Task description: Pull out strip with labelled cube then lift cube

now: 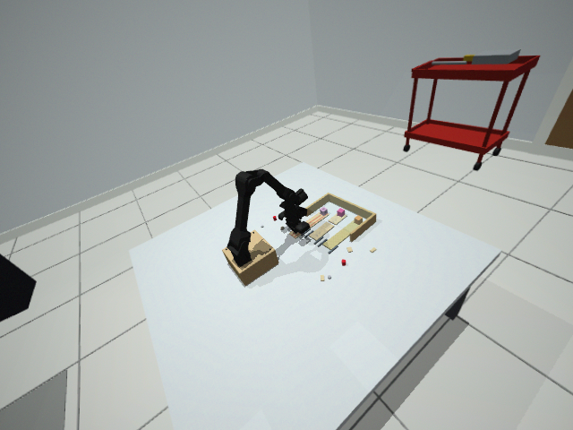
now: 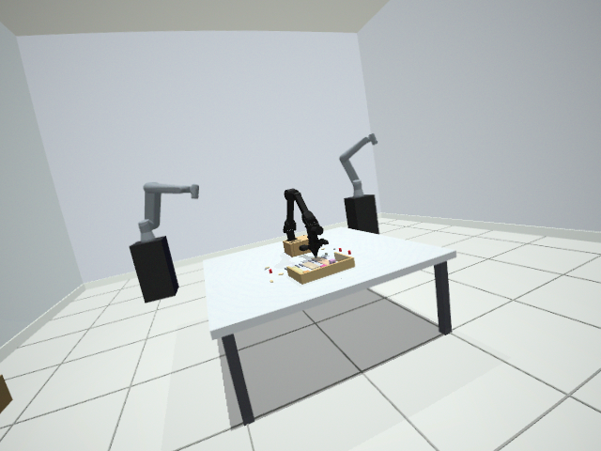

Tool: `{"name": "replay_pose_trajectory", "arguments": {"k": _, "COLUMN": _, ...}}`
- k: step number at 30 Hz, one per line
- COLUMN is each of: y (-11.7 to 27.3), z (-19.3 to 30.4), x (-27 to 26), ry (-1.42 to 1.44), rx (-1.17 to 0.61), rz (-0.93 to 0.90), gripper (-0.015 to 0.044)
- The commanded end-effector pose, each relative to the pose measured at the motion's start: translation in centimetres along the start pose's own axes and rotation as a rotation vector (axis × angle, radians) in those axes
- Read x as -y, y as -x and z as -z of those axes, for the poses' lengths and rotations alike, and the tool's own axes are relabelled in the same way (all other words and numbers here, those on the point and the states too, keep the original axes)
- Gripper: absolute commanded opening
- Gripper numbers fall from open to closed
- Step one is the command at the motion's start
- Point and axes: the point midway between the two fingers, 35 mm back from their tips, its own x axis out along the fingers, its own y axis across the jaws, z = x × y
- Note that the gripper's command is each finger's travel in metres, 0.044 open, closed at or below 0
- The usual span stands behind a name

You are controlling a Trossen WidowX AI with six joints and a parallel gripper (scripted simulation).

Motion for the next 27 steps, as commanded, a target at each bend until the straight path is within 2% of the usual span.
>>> {"name": "replay_pose_trajectory", "arguments": {"k": 1, "y": -0.5, "z": 1.6, "x": 0.0, "ry": -0.003, "rx": -0.03, "rz": -0.001, "gripper": 0.0}}
{"name": "replay_pose_trajectory", "arguments": {"k": 27, "y": -0.5, "z": 5.2, "x": 0.1, "ry": -0.003, "rx": -0.034, "rz": -0.001, "gripper": 0.0}}
